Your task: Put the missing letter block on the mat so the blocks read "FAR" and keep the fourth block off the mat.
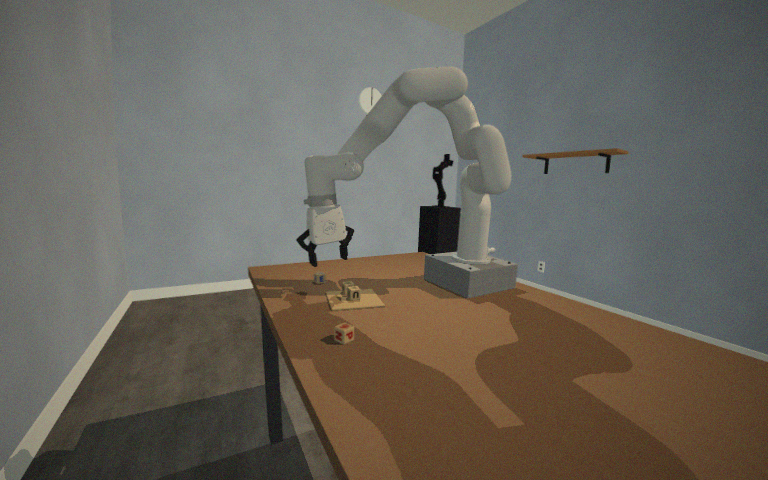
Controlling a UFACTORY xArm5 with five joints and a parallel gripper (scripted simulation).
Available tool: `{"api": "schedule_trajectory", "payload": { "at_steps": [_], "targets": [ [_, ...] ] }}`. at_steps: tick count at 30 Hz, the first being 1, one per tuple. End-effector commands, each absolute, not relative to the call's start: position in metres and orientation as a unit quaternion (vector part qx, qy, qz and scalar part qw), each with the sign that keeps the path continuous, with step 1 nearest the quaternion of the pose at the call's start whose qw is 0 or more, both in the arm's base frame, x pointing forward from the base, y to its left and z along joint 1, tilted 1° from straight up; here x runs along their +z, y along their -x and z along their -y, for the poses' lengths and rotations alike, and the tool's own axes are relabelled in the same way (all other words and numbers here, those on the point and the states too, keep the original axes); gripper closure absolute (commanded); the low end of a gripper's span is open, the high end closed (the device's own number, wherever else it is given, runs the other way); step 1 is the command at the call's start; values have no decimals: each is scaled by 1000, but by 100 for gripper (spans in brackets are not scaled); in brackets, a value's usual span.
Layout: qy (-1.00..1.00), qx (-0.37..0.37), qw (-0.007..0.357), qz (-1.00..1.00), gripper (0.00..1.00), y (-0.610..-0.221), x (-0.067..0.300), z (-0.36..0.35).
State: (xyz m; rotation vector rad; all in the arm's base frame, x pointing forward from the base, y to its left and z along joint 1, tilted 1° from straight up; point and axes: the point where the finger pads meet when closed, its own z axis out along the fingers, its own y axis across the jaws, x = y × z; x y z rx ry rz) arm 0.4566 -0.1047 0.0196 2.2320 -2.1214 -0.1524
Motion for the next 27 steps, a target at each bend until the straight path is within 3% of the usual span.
{"api": "schedule_trajectory", "payload": {
  "at_steps": [1, 6, 27],
  "targets": [
    [-679, -75, 50, 728, 0, -456, 21, 109],
    [-649, -90, 64, 753, 0, -454, 22, 111],
    [-415, -163, 185, 876, 0, -436, 41, 125]
  ]
}}
